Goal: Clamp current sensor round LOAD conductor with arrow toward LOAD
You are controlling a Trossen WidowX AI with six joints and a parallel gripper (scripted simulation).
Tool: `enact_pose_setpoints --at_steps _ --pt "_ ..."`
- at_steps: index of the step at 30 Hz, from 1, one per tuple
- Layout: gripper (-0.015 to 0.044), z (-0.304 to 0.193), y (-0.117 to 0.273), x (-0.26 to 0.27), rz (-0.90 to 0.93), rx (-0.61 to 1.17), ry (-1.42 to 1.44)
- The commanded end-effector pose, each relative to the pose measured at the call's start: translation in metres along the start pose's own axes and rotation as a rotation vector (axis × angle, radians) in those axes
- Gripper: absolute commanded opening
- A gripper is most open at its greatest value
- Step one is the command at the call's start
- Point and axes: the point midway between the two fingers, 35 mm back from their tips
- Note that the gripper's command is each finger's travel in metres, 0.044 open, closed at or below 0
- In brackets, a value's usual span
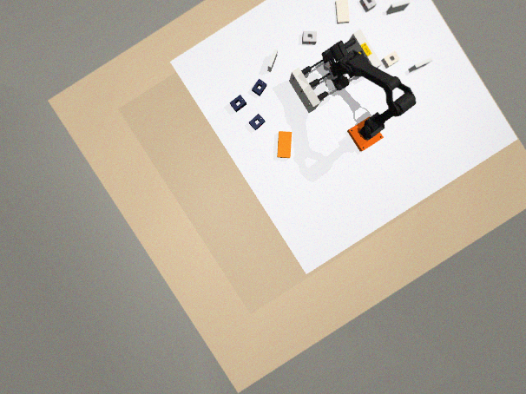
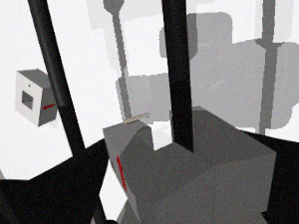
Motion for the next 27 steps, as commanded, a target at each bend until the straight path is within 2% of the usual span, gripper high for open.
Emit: enact_pose_setpoints --at_steps 1,16,27 --pt "0.0000 -0.0001 0.0007 0.0015 0.007 0.001 -0.001" --pt "0.0000 0.0000 0.0002 0.0003 -0.010 -0.001 0.000" --pt "0.0000 -0.0005 0.0069 0.0043 -0.214 -0.017 0.000"
Point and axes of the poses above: the point midway between the two fingers, 35 mm back from their tips, its own y axis back along the fingers, its own x axis across the jaws, z = x × y, and after that the axes turned 4 degrees about -y, right-handed
